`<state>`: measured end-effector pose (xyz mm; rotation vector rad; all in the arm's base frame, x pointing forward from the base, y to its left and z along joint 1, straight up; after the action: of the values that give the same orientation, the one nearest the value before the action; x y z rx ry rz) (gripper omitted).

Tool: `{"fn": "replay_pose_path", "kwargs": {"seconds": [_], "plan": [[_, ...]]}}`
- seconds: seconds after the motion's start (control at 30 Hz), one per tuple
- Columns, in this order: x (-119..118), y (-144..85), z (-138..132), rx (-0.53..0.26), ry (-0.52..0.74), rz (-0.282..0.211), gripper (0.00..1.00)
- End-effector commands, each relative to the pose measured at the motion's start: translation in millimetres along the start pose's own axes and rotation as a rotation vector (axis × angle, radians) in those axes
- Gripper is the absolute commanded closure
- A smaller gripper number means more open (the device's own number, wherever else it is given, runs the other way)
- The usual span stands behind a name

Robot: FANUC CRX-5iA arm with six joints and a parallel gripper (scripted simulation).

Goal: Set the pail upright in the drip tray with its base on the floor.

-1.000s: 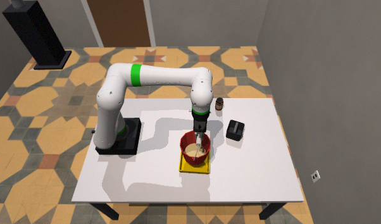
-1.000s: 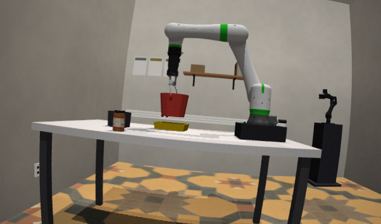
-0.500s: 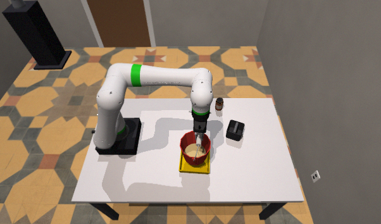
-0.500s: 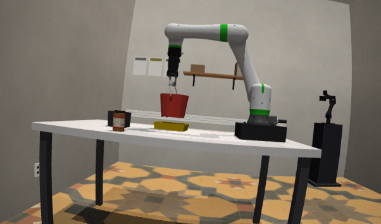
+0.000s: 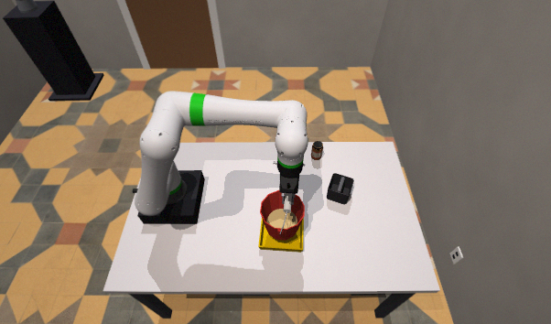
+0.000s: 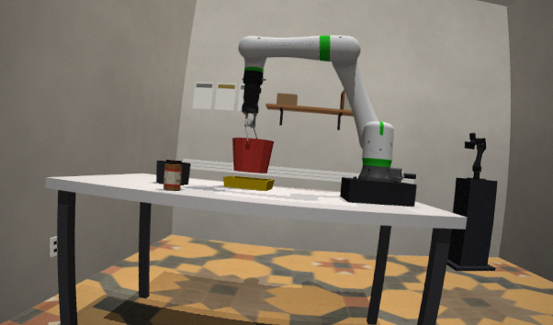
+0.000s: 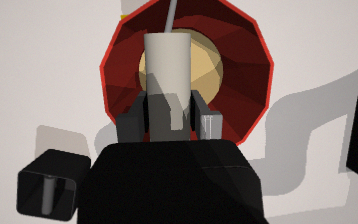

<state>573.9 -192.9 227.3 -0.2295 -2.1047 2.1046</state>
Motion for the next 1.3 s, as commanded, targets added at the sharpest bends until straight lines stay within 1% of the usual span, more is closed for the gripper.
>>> {"fn": "replay_pose_path", "kwargs": {"seconds": [0.0,1.27], "plan": [[-1,-1,0,0.001,0.000,0.004,1.00],[-1,40,0,0.001,0.000,0.004,1.00]]}}
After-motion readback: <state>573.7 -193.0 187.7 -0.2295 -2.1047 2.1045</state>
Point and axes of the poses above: the point where the finger pads meet when closed, its own y axis out along the fingers, its own x axis across the jaws, z = x × y, the point moved 1 cm from there along -y, back along the fingers, and after that the axes turned 6 degrees about y, right-handed, at the moved point
